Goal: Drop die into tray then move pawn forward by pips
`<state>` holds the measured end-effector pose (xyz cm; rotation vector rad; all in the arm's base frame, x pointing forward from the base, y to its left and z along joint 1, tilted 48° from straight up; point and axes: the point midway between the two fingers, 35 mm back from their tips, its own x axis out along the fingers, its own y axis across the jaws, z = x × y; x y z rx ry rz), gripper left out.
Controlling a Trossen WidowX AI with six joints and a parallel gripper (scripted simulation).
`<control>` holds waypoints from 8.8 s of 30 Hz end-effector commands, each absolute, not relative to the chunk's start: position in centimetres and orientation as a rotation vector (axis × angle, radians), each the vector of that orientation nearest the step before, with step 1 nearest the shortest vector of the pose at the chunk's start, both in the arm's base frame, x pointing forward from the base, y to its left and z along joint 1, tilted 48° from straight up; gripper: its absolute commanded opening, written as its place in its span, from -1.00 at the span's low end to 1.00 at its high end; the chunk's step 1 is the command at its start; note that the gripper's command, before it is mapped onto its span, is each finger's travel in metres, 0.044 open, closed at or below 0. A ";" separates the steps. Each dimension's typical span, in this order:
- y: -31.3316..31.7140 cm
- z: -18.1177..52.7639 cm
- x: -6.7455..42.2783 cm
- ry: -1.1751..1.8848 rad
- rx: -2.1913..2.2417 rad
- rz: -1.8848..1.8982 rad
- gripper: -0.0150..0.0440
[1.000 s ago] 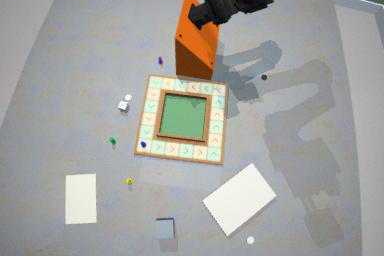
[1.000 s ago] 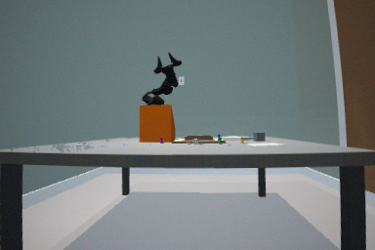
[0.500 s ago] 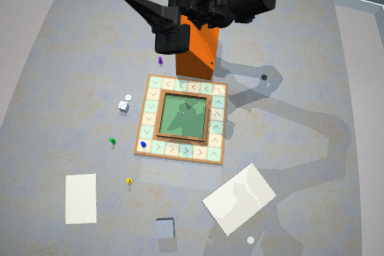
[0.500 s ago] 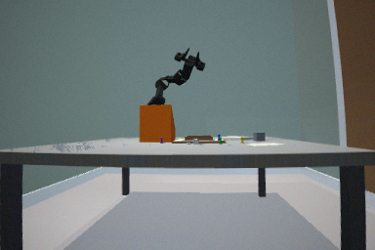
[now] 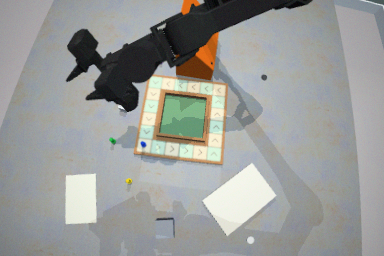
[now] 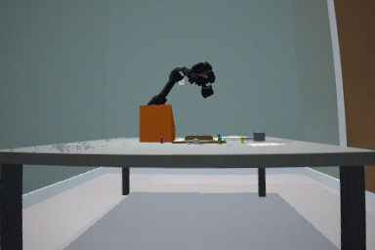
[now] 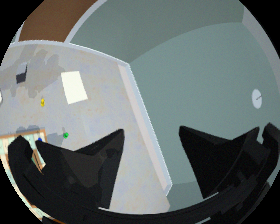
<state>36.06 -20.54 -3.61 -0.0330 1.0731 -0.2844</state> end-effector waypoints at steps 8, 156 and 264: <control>-11.0 -15.8 32.0 1.439 0.327 0.328 0.44; 6.8 -3.1 27.4 1.716 1.437 -0.855 -0.49; 0.8 -10.5 40.6 1.304 0.315 0.958 0.19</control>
